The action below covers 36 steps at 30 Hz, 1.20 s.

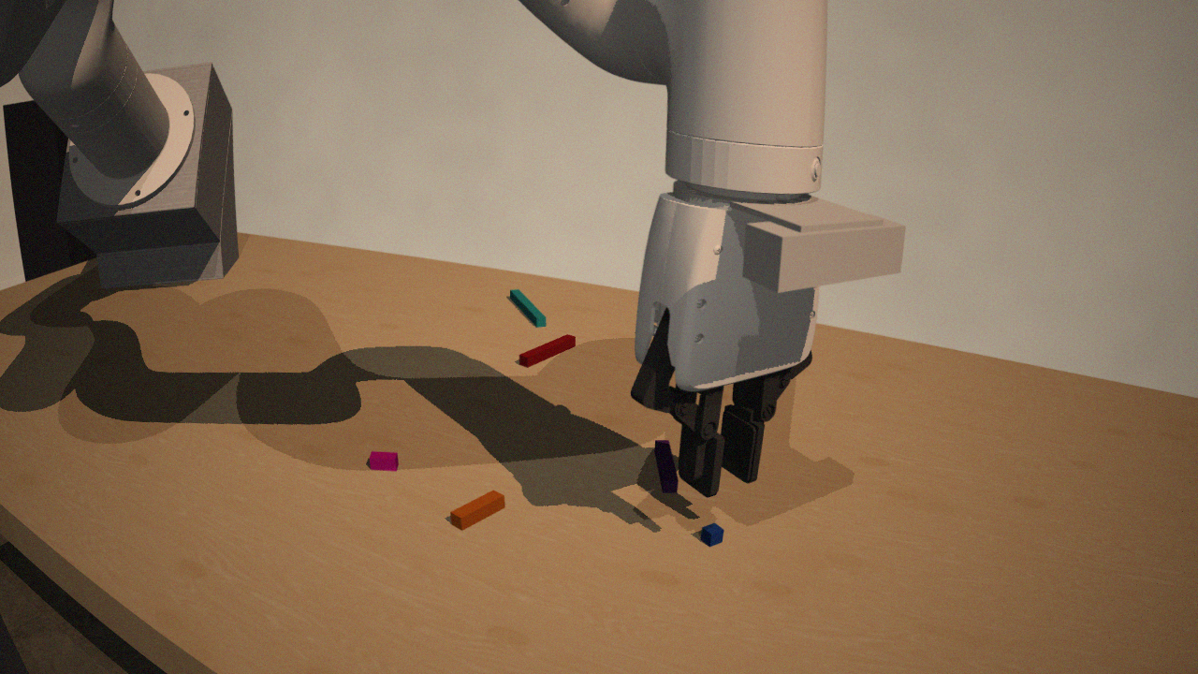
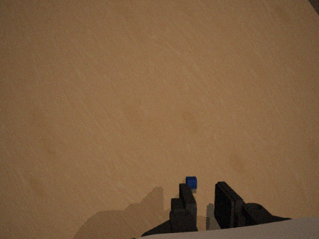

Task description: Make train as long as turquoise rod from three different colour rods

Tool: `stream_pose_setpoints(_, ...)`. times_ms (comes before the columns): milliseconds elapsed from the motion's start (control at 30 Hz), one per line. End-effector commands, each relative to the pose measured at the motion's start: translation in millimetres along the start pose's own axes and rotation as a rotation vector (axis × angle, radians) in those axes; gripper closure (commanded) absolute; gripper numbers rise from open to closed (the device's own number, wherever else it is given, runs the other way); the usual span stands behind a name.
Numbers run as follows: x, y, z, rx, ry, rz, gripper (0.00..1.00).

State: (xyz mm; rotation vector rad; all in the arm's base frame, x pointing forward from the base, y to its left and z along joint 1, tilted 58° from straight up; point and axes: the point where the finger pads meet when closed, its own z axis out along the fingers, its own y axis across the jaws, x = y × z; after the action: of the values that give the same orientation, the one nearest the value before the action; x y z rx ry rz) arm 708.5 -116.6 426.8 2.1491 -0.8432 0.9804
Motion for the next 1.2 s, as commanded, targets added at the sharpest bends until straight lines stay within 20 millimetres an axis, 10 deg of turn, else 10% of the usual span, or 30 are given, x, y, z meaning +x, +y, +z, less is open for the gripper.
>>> stream_pose_setpoints(0,0.6,-0.5,4.8,0.001,0.001,0.001,0.76)
stream_pose_setpoints(1167,0.5,-1.4,30.5,0.001,0.001,0.001,0.76)
